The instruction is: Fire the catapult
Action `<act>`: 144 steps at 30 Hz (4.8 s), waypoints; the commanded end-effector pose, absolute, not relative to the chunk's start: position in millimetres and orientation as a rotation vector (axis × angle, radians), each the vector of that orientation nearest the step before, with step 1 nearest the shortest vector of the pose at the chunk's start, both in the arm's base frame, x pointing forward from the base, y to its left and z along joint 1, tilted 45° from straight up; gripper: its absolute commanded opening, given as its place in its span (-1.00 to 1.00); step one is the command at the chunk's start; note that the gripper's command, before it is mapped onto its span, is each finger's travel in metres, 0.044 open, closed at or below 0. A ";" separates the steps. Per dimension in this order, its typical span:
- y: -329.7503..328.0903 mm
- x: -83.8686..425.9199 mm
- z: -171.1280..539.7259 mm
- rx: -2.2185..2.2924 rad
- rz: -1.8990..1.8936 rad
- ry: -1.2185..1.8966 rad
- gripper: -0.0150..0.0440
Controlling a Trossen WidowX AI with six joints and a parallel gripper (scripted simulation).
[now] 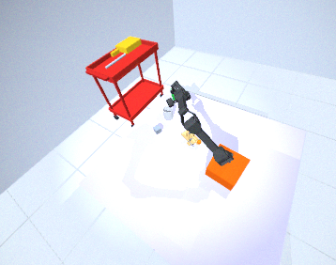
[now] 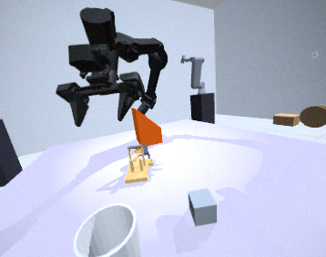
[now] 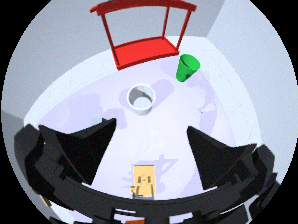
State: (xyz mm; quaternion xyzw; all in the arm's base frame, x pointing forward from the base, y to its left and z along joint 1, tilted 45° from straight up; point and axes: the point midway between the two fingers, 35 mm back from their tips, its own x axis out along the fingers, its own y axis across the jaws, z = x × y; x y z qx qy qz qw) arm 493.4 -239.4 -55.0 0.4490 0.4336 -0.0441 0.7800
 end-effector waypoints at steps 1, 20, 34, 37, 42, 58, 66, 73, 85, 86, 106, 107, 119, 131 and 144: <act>-254.5 516.8 -38.2 0.997 -0.100 0.828 1.00; -255.3 517.9 -37.3 0.998 -0.100 0.823 1.00; -255.3 517.9 -37.3 0.998 -0.100 0.823 -0.16; -255.3 517.9 -37.3 0.998 -0.100 0.823 -0.42; -255.3 517.9 -37.3 0.998 -0.100 0.823 -0.49; -209.5 506.1 -40.9 0.768 -0.031 0.943 -0.49; -172.3 489.9 -43.3 0.567 0.049 1.042 -0.49; -141.5 471.2 -44.9 0.386 0.134 1.125 -0.49; -93.9 430.5 -46.0 0.070 0.315 1.253 -0.49; -90.3 426.7 -46.0 0.043 0.332 1.263 -0.49; -32.4 338.8 -42.4 -0.494 0.735 1.417 -0.49; -30.3 334.0 -42.1 -0.521 0.758 1.422 -0.49; -11.1 274.4 -36.4 -0.838 1.058 1.465 -0.49; -7.1 267.9 -38.0 -0.877 1.098 1.467 -0.49; 7.5 272.7 -52.5 -0.877 1.098 1.466 -0.49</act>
